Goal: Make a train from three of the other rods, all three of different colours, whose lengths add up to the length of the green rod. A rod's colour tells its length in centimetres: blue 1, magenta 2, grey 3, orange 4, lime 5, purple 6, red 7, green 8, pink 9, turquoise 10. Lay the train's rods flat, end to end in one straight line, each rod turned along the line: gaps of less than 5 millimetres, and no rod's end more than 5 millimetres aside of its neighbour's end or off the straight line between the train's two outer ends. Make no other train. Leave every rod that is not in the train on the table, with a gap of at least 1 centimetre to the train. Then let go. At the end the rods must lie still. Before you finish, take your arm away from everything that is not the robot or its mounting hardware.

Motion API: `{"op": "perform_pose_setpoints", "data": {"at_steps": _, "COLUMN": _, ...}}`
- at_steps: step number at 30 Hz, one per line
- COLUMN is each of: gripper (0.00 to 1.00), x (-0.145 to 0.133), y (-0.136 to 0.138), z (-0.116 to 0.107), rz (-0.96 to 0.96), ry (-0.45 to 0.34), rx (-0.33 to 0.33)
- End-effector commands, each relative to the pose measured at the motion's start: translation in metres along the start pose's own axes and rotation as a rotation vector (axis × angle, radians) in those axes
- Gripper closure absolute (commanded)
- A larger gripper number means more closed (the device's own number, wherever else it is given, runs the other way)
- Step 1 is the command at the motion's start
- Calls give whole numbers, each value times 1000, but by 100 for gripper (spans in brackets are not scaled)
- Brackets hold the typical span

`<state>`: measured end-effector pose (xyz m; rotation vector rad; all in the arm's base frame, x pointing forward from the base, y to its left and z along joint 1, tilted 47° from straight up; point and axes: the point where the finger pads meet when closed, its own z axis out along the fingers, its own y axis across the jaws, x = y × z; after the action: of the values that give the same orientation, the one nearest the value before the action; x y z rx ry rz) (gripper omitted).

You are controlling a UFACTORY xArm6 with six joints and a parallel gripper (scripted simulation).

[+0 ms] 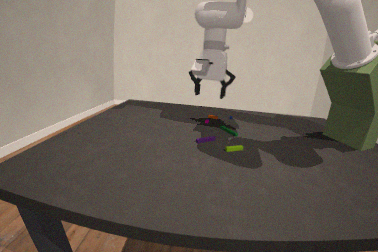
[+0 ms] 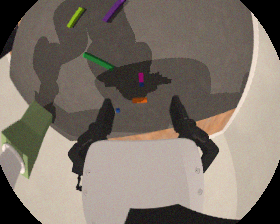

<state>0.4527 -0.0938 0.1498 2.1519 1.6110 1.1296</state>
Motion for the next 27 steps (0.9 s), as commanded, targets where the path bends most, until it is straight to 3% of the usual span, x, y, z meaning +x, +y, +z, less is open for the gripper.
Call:
{"op": "perform_pose_setpoints", "data": {"at_steps": 1, "gripper": 0, "x": 0, "y": 1, "z": -1, "rz": 0, "ry": -1, "rx": -2}}
{"op": "perform_pose_setpoints", "data": {"at_steps": 6, "gripper": 0, "x": 5, "y": 1, "z": 1, "rz": 20, "ry": 1, "rx": -11}}
{"op": "perform_pose_setpoints", "data": {"at_steps": 15, "gripper": 0, "x": 57, "y": -12, "z": 17, "rz": 285, "ry": 23, "rx": -80}}
{"op": "perform_pose_setpoints", "data": {"at_steps": 17, "gripper": 0, "x": 57, "y": -12, "z": 17, "rz": 285, "ry": 23, "rx": -80}}
{"op": "perform_pose_setpoints", "data": {"at_steps": 27, "gripper": 0, "x": 114, "y": -57, "z": 26, "rz": 609, "ry": 29, "rx": -77}}
